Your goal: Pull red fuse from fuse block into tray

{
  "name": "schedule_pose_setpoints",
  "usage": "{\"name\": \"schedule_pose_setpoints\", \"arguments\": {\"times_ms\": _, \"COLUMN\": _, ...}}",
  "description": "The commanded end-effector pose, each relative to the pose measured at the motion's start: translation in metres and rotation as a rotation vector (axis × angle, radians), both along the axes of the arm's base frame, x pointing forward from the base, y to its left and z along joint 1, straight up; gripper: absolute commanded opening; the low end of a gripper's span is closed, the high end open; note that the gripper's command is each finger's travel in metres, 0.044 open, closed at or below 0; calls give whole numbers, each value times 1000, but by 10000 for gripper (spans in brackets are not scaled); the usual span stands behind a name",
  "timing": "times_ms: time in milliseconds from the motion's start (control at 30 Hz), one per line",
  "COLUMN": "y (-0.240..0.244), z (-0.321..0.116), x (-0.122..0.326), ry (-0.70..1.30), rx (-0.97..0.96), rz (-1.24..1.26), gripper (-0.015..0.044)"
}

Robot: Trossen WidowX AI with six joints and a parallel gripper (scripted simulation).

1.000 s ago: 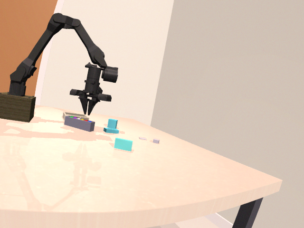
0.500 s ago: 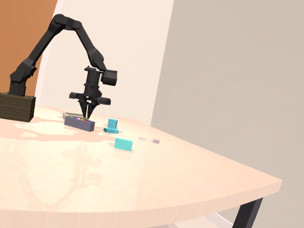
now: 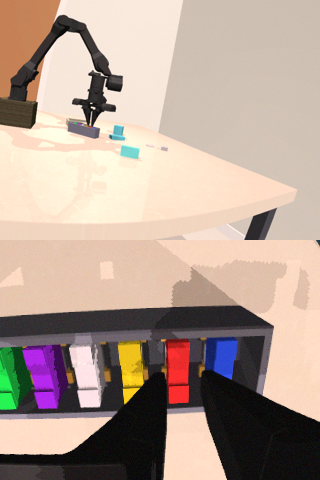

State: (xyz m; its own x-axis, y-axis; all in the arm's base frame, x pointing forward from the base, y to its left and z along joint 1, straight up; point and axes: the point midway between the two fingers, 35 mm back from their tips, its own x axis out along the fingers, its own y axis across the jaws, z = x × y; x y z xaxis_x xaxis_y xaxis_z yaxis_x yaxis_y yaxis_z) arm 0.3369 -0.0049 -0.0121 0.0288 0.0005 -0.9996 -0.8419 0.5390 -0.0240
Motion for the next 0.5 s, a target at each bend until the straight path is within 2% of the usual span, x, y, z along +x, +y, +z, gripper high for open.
{"name": "schedule_pose_setpoints", "arguments": {"times_ms": 0, "y": 1, "z": -1, "x": 0, "ry": 1, "rx": 6, "rz": 2, "gripper": 74}}
{"name": "schedule_pose_setpoints", "arguments": {"times_ms": 467, "y": 1, "z": -11, "x": 0, "ry": 1, "rx": 6, "rz": 2, "gripper": 74}}
